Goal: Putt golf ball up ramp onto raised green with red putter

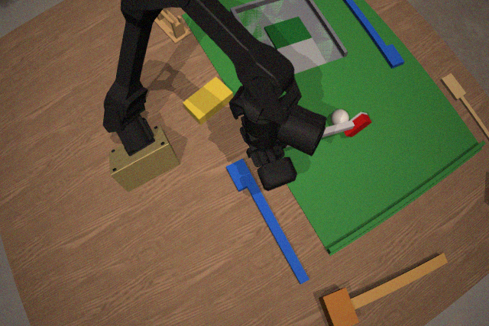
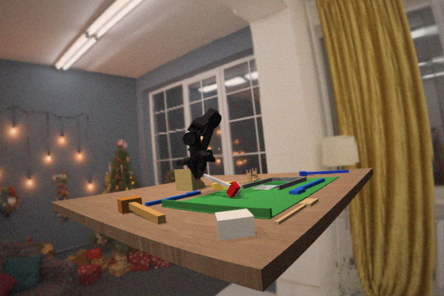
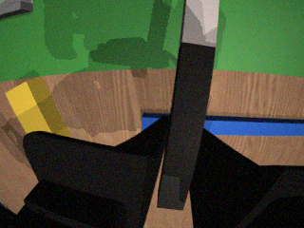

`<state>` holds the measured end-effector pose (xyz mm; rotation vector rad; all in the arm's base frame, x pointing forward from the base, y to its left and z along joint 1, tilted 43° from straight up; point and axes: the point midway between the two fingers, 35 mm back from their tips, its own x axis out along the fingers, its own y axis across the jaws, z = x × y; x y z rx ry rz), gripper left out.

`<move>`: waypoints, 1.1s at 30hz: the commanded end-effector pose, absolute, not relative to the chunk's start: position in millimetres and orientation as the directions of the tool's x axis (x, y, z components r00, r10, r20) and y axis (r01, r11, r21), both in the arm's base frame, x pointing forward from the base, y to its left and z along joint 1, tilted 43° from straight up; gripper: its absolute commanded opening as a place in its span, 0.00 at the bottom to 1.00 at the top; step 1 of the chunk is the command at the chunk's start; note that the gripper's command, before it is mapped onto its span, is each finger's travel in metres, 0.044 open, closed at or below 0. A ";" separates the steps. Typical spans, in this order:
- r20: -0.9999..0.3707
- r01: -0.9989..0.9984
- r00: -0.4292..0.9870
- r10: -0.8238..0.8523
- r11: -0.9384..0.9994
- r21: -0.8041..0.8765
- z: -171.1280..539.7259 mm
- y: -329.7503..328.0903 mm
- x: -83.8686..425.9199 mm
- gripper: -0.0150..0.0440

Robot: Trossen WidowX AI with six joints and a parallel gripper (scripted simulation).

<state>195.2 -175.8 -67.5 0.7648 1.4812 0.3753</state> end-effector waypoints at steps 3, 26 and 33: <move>-0.742 0.214 0.095 0.664 0.714 0.667 -21.0 -120.9 208.1 0.25; -0.738 0.221 0.090 0.669 0.709 0.670 20.6 -147.6 202.5 0.25; -0.738 0.221 0.090 0.669 0.709 0.670 20.6 -147.6 202.5 0.25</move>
